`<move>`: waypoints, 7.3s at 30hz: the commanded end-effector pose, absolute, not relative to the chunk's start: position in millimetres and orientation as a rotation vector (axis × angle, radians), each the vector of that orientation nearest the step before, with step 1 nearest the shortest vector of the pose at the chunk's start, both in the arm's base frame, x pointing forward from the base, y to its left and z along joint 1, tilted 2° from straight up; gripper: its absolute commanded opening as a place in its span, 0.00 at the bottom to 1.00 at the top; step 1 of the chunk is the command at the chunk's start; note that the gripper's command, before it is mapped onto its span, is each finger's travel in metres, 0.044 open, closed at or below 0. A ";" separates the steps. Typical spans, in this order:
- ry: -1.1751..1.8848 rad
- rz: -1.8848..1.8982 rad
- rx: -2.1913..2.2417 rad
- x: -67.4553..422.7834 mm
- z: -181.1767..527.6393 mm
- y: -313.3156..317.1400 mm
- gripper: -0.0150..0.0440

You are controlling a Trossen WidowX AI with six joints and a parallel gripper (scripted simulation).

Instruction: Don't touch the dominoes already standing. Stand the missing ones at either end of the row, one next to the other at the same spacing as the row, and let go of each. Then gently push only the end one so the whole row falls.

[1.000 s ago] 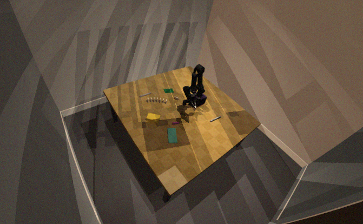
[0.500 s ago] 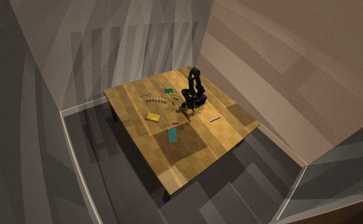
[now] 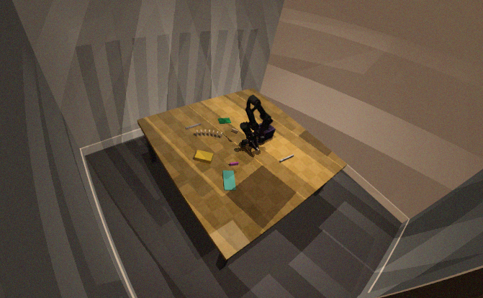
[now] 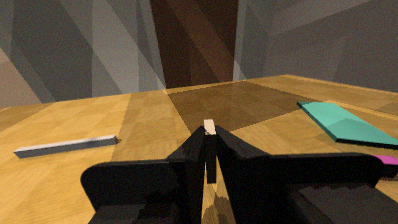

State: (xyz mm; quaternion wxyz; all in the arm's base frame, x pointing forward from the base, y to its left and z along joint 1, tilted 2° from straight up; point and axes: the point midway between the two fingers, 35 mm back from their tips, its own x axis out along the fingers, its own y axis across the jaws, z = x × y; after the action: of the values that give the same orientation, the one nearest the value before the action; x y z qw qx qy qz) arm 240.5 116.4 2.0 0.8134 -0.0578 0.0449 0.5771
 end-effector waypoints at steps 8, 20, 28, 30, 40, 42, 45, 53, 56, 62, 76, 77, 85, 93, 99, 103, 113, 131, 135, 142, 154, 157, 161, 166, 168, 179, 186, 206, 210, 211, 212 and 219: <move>0.094 1.244 -0.138 238.8 -21.4 118.1 0.29; 0.098 1.252 -0.142 234.6 -39.0 119.5 0.29; 0.098 1.252 -0.142 234.6 -39.0 119.5 0.33; 0.098 1.252 -0.142 234.6 -39.0 119.5 0.42; 0.098 1.252 -0.142 234.6 -39.0 119.5 0.87; 0.098 1.252 -0.142 234.6 -39.0 119.5 0.96; 0.099 1.252 -0.141 235.9 -29.5 119.6 1.00; 0.104 1.252 -0.136 233.1 10.5 121.2 1.00; 0.200 1.228 -0.080 243.1 3.8 124.1 1.00; 0.728 1.011 0.180 286.0 -24.6 143.4 1.00; 1.457 0.077 0.324 277.4 13.8 159.6 1.00; 1.472 0.032 0.310 271.4 19.3 159.4 1.00; 1.508 -0.236 0.242 242.8 49.4 147.1 1.00; 1.508 -0.252 0.237 241.1 51.5 146.0 1.00; 1.508 -0.252 0.237 242.1 44.2 146.3 1.00; 1.508 -0.253 0.237 244.5 1.8 145.8 1.00; 1.508 -0.253 0.237 243.9 -19.6 144.5 1.00; 1.508 -0.253 0.237 244.0 -28.7 144.0 0.51; 1.508 -0.253 0.237 244.0 -28.7 144.0 0.44; 1.508 -0.253 0.237 244.0 -28.7 144.0 0.44; 1.511 -0.252 0.242 237.7 108.9 147.5 0.44; 1.511 -0.252 0.242 237.7 108.9 147.5 0.44; 1.508 -0.277 0.267 250.2 109.7 133.0 0.44; 1.495 -0.366 0.353 285.8 112.3 75.8 0.44; 1.487 -0.402 0.389 296.5 113.3 49.9 0.44; 1.411 -0.666 0.643 309.3 119.3 -106.9 0.44; 1.386 -0.705 0.675 305.8 118.2 -142.4 0.44; 1.387 -0.706 0.675 311.7 -6.1 -147.9 0.44; 1.387 -0.706 0.675 311.1 -9.7 -147.7 0.44; 1.387 -0.706 0.675 311.1 -9.7 -147.7 0.44; 1.387 -0.706 0.675 311.1 -9.7 -147.7 0.44; 1.387 -0.706 0.675 311.1 -9.7 -147.7 0.44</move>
State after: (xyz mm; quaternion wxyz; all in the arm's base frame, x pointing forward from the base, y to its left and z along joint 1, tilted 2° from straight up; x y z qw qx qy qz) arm 310.8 -147.9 -9.4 0.6601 0.2995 0.6129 -0.3145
